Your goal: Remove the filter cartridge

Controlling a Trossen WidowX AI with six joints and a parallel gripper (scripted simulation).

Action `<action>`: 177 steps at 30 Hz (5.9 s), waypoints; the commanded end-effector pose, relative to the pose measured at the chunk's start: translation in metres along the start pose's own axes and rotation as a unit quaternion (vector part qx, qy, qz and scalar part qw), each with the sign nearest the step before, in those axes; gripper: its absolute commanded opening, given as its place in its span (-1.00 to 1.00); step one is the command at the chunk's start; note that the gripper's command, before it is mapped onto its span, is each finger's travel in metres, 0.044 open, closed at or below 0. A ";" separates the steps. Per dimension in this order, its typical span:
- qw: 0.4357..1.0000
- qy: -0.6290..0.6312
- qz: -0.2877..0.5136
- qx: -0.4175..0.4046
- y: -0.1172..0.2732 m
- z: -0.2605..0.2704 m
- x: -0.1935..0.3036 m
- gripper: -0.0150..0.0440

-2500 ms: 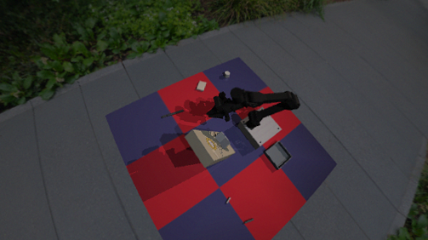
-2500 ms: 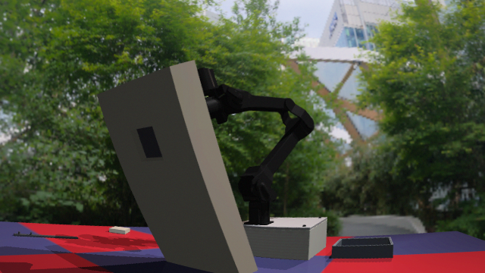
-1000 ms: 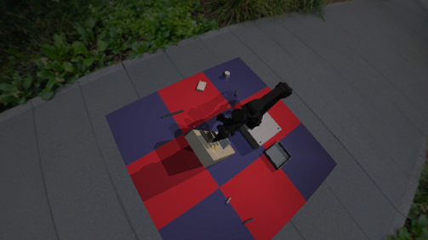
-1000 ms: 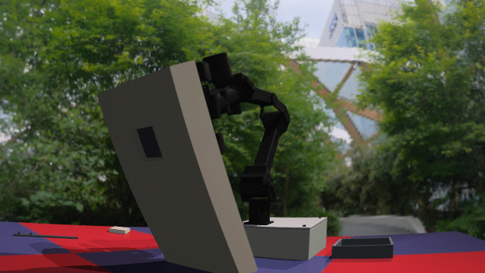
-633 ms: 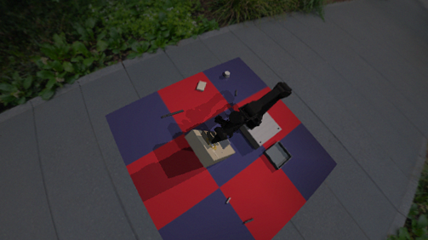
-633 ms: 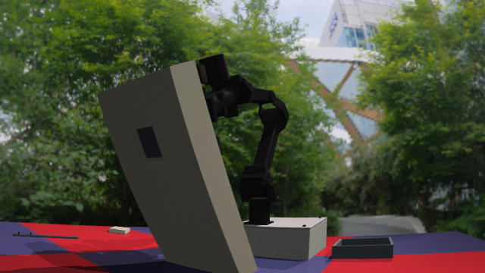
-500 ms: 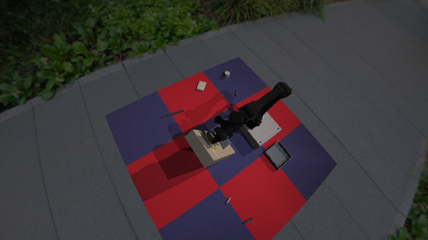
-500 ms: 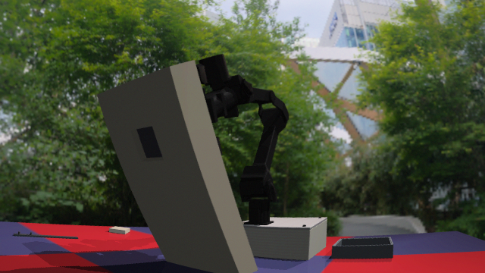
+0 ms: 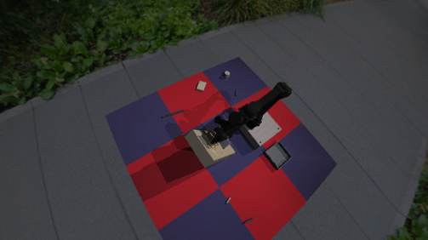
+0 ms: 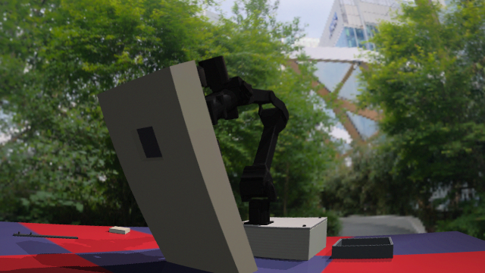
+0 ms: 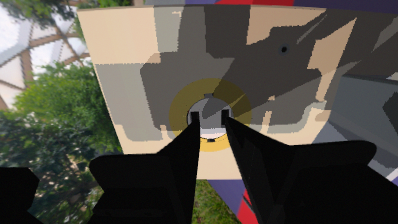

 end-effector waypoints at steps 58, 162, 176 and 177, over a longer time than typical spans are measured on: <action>1.000 0.003 0.000 0.002 -0.004 0.001 0.000 -0.10; 0.869 0.495 0.000 0.001 -0.022 0.001 0.000 -0.49; 0.724 0.690 0.000 0.001 -0.021 0.001 0.000 -0.49; 0.711 0.703 0.000 0.001 -0.021 0.001 0.000 -0.49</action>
Point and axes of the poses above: the point midway between the two fingers, 35 mm back from their tips, its own y axis back along the fingers, its own z axis across the jaws, x = y × z, the point moved 7 cm from there along y, back along the fingers, and after that the axes turned 3 degrees about -y, right-handed, at the moved point
